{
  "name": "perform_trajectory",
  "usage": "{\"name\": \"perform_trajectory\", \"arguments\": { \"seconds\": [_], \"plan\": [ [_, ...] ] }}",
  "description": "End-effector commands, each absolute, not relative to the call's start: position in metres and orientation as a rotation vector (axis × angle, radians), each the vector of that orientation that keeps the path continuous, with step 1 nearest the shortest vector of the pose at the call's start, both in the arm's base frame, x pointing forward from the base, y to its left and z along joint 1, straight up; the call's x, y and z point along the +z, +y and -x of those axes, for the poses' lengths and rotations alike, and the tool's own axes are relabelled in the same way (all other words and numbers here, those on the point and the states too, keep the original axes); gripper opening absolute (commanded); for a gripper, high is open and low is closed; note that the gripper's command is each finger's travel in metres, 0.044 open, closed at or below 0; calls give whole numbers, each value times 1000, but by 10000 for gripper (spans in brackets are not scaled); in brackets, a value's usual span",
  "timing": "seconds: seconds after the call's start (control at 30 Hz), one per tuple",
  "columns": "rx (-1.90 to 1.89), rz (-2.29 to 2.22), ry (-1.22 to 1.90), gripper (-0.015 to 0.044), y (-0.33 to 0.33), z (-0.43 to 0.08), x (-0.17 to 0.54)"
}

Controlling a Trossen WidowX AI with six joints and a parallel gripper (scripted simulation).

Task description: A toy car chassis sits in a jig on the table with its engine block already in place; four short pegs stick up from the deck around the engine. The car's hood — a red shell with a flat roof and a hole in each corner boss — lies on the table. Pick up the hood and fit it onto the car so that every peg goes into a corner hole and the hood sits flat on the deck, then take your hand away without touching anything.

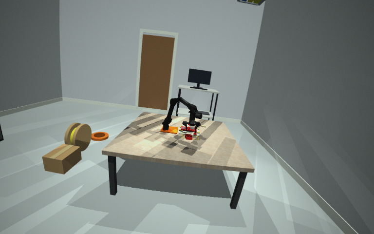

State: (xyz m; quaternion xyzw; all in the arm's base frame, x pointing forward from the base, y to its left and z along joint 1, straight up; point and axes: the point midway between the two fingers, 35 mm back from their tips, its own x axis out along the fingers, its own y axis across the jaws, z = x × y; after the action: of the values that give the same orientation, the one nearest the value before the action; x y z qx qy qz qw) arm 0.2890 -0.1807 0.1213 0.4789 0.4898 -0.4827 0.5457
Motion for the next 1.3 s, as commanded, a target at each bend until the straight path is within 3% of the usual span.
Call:
{"name": "perform_trajectory", "arguments": {
  "seconds": [0.0, 1.27],
  "plan": [
    [-1124, -1124, 1231, 440, -164, -280, 125],
    [-1124, -1124, 1231, 440, -165, -281, 103]
  ]
}}
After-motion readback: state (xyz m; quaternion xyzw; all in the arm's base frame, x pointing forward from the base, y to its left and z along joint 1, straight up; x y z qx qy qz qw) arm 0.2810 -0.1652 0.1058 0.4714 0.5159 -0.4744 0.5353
